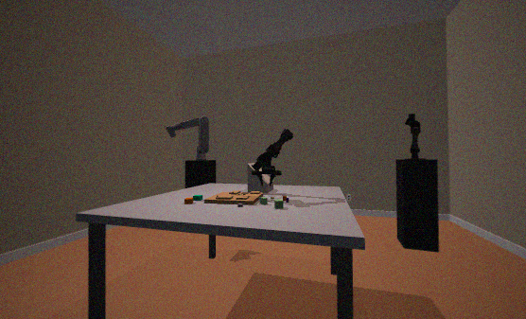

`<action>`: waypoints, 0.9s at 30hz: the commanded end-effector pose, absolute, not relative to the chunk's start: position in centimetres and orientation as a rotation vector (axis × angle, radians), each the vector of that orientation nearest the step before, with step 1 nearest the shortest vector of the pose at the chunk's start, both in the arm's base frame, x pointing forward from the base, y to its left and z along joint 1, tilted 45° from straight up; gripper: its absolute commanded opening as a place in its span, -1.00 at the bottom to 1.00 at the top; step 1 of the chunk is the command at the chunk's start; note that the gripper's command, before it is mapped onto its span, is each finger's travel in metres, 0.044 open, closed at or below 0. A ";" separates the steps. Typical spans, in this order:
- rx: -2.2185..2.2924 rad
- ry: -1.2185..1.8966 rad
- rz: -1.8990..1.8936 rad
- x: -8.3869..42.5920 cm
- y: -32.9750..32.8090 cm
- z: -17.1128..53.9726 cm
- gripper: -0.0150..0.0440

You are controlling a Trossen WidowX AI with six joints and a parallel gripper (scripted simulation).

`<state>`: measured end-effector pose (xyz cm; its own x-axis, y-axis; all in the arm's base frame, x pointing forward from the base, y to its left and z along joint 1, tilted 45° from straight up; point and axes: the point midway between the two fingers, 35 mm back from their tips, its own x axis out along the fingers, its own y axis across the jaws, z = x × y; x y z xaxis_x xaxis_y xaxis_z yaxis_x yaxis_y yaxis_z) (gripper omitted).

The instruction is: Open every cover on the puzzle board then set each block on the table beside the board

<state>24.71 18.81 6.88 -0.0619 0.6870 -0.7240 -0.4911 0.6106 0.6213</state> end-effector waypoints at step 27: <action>-0.001 1.175 1.140 27.0 7.2 -4.6 -0.49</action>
<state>27.00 8.10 -3.76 -0.0716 0.6844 -0.7255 -0.6776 0.5004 0.5389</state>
